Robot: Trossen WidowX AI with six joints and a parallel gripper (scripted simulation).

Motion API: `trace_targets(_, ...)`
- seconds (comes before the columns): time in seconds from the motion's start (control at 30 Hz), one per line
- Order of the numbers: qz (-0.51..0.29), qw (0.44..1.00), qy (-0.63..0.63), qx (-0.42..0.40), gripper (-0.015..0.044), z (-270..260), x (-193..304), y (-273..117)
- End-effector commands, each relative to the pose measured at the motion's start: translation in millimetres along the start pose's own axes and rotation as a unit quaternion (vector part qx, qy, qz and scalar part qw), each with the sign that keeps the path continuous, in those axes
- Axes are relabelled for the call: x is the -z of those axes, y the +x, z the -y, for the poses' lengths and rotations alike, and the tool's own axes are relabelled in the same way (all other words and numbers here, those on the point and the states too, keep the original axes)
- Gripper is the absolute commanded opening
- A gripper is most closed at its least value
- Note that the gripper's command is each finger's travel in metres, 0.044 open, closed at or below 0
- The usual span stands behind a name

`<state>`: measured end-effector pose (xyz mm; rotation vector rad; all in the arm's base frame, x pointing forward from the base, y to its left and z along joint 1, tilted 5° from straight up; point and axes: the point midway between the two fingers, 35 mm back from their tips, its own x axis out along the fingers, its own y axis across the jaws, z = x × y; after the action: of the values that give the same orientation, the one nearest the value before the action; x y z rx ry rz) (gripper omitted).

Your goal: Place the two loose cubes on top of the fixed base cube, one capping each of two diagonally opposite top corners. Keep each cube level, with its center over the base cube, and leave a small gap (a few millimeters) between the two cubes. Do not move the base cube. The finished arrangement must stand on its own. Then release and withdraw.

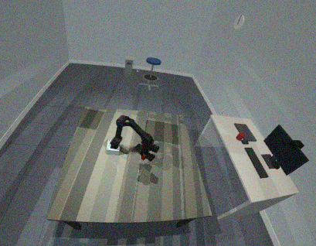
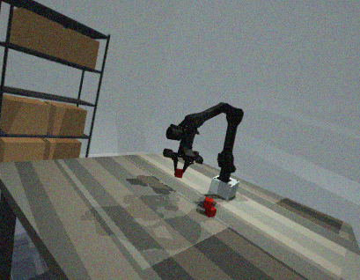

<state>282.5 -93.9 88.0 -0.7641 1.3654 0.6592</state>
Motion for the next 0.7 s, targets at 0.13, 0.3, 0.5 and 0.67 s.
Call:
trace_targets(0.13,0.003,1.000,-0.002,0.002,0.0105,-3.4,0.6,-25.0)
trace_targets(0.3,0.003,1.000,0.028,0.001,0.0105,-5.7,-6.4,-24.4)
trace_targets(0.5,0.004,0.995,0.100,0.000,0.0105,-12.3,-23.1,-23.0)
trace_targets(0.67,0.004,0.987,0.159,-0.001,0.0105,-18.5,-36.7,-21.9)
